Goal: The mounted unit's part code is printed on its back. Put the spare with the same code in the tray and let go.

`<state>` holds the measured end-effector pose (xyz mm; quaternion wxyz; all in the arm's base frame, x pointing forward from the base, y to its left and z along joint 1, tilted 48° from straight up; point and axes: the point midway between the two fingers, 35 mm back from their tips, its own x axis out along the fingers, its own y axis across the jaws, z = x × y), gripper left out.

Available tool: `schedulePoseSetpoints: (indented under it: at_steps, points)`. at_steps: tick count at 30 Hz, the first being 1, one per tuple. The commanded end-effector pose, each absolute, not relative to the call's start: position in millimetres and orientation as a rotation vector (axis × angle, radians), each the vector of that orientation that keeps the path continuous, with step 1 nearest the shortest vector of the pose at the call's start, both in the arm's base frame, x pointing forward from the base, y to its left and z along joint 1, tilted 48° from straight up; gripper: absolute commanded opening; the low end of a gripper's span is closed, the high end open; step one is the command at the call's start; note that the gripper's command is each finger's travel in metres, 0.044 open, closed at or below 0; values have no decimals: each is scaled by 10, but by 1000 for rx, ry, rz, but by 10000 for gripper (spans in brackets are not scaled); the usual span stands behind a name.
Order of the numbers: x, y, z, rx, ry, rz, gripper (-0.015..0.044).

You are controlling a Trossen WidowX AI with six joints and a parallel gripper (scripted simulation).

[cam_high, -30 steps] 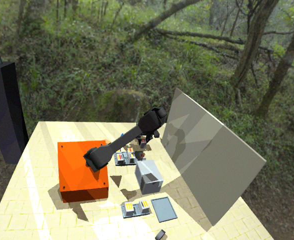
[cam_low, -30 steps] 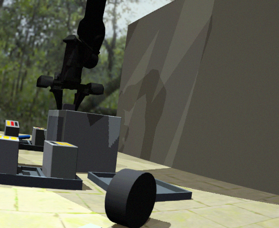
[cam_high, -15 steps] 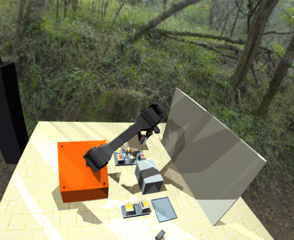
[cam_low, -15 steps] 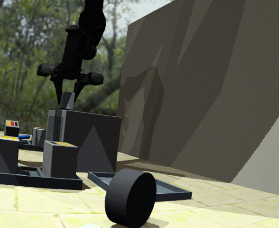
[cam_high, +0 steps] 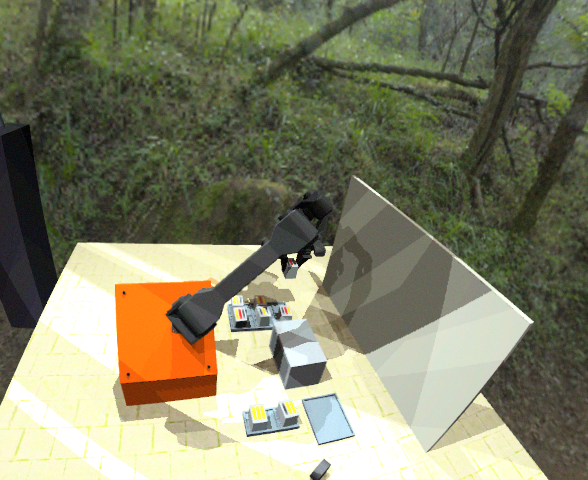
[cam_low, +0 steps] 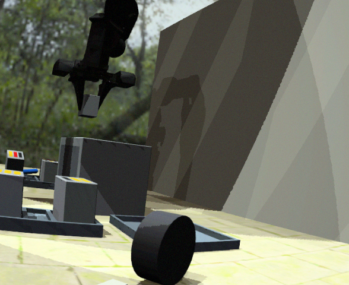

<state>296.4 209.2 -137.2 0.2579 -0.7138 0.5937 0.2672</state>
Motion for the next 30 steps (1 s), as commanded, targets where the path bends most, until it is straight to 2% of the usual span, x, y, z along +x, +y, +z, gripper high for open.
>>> schedulePoseSetpoints:
  at_steps: [1,17,30]
  points:
    - [3145,2010,-1107,-1919,1594,736,0]
    - [3619,1411,-260,-1905,1567,772,0]
    - [3736,878,315,-1839,1553,744,0]
